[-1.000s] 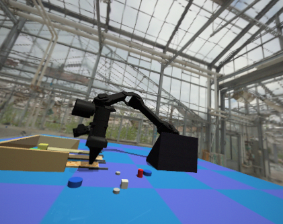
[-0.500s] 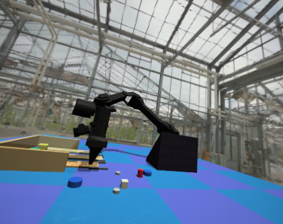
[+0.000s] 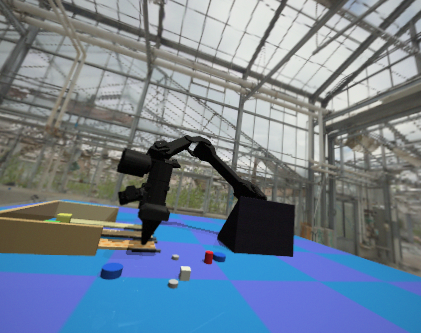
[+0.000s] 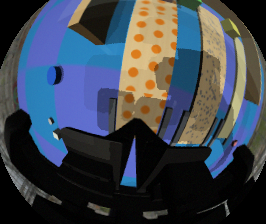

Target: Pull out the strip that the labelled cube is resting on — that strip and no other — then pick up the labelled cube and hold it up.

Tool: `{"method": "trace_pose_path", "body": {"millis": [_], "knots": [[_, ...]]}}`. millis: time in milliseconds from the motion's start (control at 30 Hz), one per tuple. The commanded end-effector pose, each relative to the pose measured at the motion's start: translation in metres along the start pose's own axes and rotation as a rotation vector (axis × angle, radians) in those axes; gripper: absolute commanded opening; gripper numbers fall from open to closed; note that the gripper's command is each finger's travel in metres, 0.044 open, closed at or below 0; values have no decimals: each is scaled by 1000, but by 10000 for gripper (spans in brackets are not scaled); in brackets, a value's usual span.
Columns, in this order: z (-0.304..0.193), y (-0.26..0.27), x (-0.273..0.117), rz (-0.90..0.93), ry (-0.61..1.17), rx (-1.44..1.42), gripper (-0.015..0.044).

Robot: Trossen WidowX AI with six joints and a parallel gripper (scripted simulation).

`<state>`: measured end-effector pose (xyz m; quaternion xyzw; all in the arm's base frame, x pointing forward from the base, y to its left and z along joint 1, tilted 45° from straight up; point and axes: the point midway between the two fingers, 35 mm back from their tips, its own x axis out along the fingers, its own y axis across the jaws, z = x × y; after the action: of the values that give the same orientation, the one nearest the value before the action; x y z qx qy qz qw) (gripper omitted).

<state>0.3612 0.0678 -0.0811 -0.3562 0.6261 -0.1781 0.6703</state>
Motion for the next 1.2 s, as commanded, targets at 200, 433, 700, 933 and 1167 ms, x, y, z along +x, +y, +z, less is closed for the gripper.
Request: {"method": "trace_pose_path", "body": {"millis": [200, 433, 700, 933, 1167], "knots": [[-22, 0, 7, -3, 21, -5, 0], [-33, 0, 7, -3, 21, -5, 0], [-45, 0, 7, -3, 22, -6, 0], [-55, 0, 7, -3, 22, -6, 0], [-65, 0, 7, -3, 22, -6, 0]]}}
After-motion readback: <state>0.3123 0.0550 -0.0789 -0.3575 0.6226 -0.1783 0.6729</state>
